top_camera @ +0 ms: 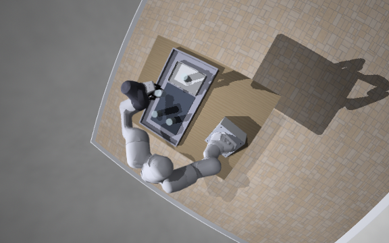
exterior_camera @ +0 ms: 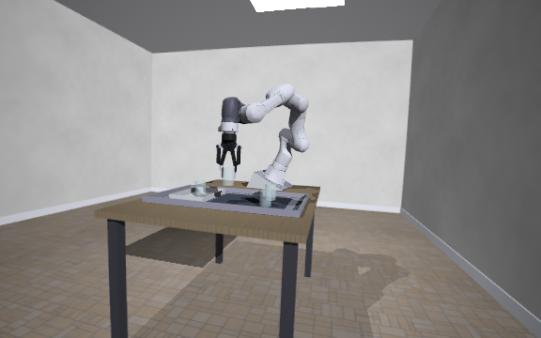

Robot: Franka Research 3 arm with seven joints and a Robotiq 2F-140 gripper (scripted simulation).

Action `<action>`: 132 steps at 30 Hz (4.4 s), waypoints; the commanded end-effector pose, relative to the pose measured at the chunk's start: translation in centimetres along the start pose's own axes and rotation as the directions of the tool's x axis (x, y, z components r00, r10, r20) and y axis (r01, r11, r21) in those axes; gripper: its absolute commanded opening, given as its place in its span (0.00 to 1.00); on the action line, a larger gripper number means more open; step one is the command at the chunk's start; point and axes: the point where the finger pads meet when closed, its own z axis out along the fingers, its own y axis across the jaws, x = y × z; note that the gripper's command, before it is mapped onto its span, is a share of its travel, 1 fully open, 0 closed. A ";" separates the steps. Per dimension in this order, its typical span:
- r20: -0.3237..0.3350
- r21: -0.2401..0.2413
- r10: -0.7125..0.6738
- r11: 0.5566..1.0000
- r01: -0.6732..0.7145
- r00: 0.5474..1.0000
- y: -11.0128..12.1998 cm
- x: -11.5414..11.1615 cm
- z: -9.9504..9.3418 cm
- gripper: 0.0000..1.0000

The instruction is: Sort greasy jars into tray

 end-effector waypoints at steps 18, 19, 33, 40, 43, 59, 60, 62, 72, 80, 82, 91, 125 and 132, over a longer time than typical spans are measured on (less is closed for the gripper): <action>-0.007 -0.003 0.009 1.000 -0.009 1.000 -0.1 0.3 -5.2 0.00; -0.007 -0.003 0.009 1.000 -0.009 1.000 -0.1 0.3 -5.5 0.00; -0.007 -0.003 0.009 1.000 -0.009 1.000 -3.7 0.3 -5.7 0.00; -0.007 -0.003 0.009 1.000 -0.009 1.000 -5.4 0.3 -5.7 0.00; -0.007 -0.003 0.009 1.000 -0.009 1.000 -6.4 0.3 -5.7 0.00; -0.007 -0.003 0.009 1.000 -0.009 1.000 -11.0 0.3 -5.7 0.00; -0.007 -0.003 0.009 1.000 -0.009 1.000 -11.3 0.3 -5.7 0.00; -0.007 -0.003 0.009 1.000 -0.009 1.000 -12.0 0.3 -5.7 0.00; -0.007 -0.003 0.009 1.000 -0.009 1.000 -15.3 0.3 -5.7 0.00; -0.007 -0.003 0.009 1.000 -0.009 1.000 -17.3 0.3 -5.7 0.00; -0.007 -0.003 0.009 1.000 -0.009 1.000 -18.0 0.3 -5.7 0.00; -0.007 -0.003 0.009 1.000 -0.009 1.000 -20.3 0.3 -5.7 0.00; -0.007 -0.003 0.009 1.000 -0.009 1.000 -21.6 0.4 -0.7 0.00; -0.007 -0.003 0.009 1.000 -0.009 1.000 -21.6 0.4 1.2 0.00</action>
